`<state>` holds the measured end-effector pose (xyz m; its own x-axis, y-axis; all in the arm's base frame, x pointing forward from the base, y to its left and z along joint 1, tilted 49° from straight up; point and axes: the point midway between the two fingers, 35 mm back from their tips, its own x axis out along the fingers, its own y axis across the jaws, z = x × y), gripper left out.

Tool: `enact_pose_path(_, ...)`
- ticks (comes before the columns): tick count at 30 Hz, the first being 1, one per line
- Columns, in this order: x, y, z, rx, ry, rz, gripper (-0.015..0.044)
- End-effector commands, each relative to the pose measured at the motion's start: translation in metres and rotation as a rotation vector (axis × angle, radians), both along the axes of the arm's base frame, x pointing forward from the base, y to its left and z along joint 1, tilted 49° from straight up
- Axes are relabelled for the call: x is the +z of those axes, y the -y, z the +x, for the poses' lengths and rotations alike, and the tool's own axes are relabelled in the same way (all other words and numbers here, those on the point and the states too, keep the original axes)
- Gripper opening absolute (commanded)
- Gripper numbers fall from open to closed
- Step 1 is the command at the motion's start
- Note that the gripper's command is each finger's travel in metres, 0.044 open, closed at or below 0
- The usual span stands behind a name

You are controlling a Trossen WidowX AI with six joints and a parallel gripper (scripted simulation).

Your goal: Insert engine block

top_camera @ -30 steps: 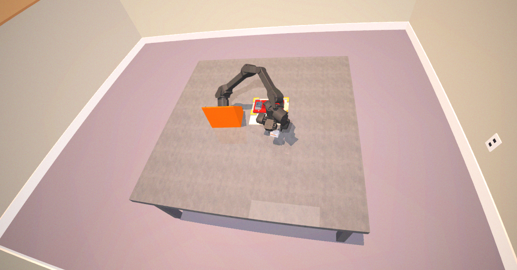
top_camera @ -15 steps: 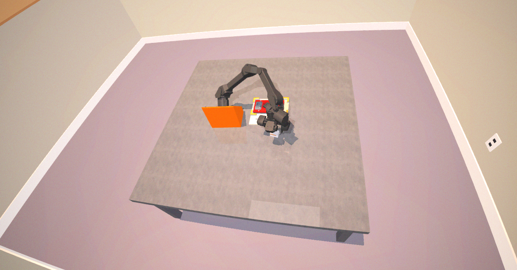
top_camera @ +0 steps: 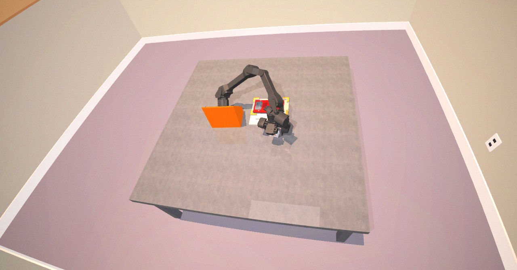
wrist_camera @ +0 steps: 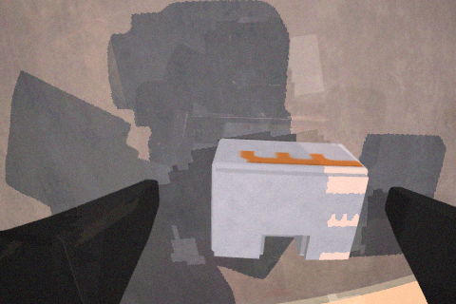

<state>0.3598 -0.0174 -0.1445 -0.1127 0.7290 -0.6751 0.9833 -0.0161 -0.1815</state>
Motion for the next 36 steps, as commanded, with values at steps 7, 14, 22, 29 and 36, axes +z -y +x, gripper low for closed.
enact_pose_path(7, -0.002, -0.002, -0.003, -0.008, -0.009, 0.005, 0.023)
enact_pose_path(14, -0.002, -0.002, -0.003, -0.008, -0.009, 0.005, 0.0183)
enact_pose_path(22, 0.006, 0.008, 0.001, -0.009, -0.009, 0.002, 0.0)
enact_pose_path(29, 0.019, 0.025, 0.006, -0.01, -0.009, -0.001, 0.0)
enact_pose_path(36, 0.034, 0.041, 0.009, -0.01, -0.009, -0.003, 0.0)
